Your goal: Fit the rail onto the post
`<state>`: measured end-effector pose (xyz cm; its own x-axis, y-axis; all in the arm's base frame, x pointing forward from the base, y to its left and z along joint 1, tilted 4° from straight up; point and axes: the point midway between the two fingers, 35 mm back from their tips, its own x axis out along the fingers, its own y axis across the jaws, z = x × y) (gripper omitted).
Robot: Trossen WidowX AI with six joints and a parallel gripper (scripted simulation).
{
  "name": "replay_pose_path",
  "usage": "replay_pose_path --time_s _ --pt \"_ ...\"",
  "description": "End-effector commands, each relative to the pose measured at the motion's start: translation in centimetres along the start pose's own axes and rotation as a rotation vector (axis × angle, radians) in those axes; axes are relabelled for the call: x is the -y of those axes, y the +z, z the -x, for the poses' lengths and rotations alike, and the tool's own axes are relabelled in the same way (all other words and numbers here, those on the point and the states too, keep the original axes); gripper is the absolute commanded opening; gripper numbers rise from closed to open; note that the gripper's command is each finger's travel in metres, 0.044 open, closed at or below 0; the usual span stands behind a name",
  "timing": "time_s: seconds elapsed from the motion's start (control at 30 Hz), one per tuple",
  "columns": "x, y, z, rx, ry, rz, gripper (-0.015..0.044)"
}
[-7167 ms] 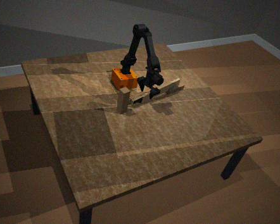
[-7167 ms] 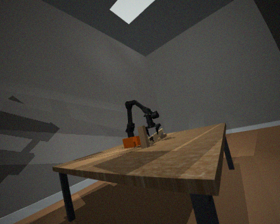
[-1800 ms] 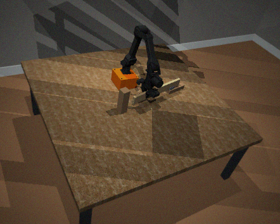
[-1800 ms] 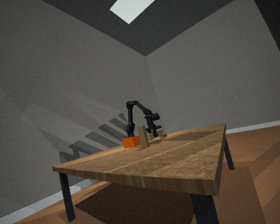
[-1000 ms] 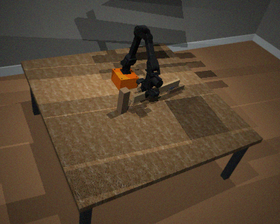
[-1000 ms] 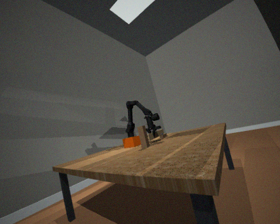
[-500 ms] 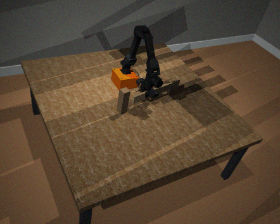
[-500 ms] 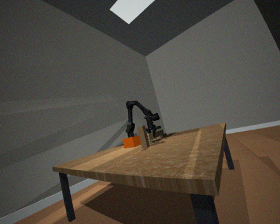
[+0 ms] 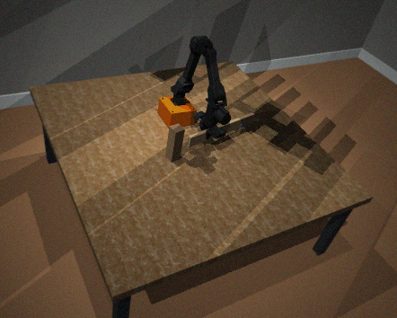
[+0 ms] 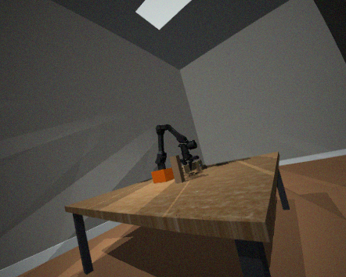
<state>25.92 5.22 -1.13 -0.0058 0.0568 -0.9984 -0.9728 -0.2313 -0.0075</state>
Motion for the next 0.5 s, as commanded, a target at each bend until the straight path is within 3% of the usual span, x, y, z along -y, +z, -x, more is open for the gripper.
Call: replay_pose_path --time_s 0.0,0.47 --pt "0.00 0.12 0.03 0.007 -0.003 -0.003 0.0000" --pt "-0.04 0.12 0.21 0.007 -0.003 -0.003 0.0000"
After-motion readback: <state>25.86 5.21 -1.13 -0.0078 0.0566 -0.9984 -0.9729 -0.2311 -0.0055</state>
